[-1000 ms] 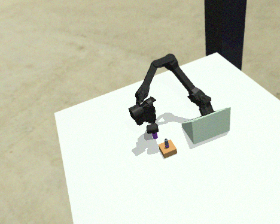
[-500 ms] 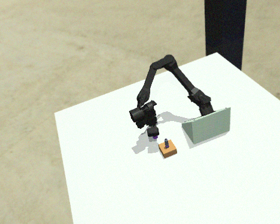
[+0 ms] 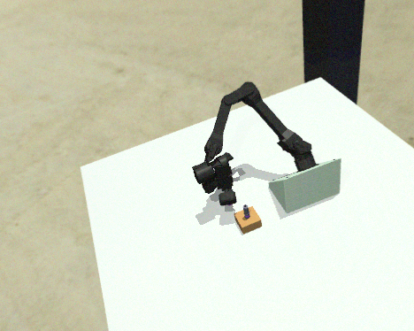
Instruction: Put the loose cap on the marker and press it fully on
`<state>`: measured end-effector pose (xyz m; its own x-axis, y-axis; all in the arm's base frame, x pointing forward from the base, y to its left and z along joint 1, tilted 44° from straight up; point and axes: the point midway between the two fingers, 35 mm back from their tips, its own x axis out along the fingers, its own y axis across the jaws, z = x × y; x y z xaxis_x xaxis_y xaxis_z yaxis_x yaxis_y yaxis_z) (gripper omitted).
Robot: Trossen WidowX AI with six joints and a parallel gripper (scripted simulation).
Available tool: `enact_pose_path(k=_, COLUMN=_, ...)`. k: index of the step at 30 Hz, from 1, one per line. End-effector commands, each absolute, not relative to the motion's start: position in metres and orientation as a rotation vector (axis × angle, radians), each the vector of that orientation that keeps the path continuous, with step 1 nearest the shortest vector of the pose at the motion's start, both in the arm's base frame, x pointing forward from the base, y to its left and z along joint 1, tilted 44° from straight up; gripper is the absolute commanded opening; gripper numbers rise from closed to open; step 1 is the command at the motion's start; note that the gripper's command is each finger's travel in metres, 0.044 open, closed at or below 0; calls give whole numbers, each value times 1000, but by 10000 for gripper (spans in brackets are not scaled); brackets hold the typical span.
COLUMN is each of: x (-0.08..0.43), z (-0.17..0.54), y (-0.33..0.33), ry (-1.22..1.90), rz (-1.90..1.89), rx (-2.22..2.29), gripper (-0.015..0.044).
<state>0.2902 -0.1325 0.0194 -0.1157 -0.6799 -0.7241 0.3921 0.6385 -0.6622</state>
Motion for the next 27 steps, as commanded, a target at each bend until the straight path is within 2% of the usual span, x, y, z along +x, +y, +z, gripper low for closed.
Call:
enact_pose_path(k=1, x=290, z=19, y=-133, ry=1417, rz=-927, rx=-272, gripper=145)
enact_pose_path(k=10, x=290, z=18, y=-133, ry=1417, rz=-927, rx=-272, gripper=85)
enact_pose_path(k=13, x=291, z=21, y=-130, ry=1417, rz=-926, rx=-272, gripper=6)
enact_pose_path(k=14, x=292, z=23, y=-128, ry=1417, rz=-926, rx=-271, gripper=0)
enact_pose_path(k=27, x=296, z=49, y=-102, ry=1418, rz=-924, rx=-269, gripper=0)
